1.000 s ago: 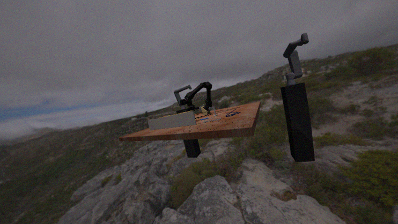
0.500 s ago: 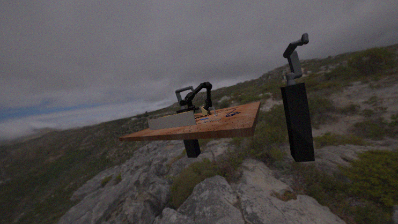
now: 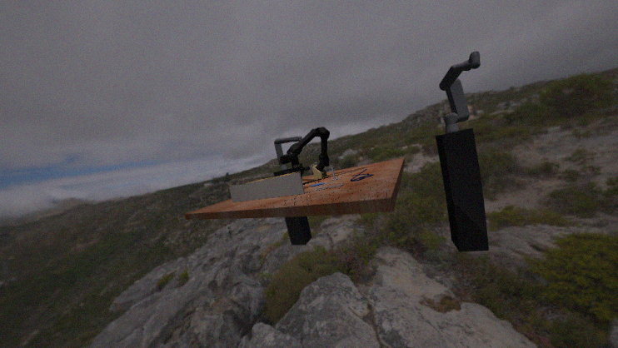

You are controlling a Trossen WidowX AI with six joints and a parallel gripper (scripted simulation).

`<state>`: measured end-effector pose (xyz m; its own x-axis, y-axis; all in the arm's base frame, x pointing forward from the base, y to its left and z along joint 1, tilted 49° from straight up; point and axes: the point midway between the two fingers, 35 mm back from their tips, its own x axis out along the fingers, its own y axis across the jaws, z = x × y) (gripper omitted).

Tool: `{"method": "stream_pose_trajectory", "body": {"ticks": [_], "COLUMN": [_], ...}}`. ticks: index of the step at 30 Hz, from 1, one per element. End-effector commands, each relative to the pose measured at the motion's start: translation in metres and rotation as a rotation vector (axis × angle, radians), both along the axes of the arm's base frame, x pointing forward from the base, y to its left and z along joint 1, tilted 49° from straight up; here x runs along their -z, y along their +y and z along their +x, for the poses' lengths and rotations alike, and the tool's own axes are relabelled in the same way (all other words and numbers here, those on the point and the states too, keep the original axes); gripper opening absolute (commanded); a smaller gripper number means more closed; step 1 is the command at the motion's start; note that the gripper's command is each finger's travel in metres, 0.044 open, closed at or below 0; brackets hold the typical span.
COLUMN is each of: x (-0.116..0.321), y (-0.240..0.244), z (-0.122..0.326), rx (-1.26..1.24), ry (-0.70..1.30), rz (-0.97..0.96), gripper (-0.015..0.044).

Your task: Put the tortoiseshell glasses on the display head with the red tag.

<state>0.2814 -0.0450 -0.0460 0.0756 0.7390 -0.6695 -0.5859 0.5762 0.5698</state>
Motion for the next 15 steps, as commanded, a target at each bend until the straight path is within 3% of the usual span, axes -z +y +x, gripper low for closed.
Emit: {"method": "stream_pose_trajectory", "body": {"ticks": [1,15], "x": [-0.0038,-0.0120], "y": [-0.0004,-0.0016], "z": [-0.0020,-0.0065], "rx": [0.000,0.001], "ry": [-0.003,-0.001], "rz": [-0.001,0.002], "gripper": [0.0107,0.0107]}}
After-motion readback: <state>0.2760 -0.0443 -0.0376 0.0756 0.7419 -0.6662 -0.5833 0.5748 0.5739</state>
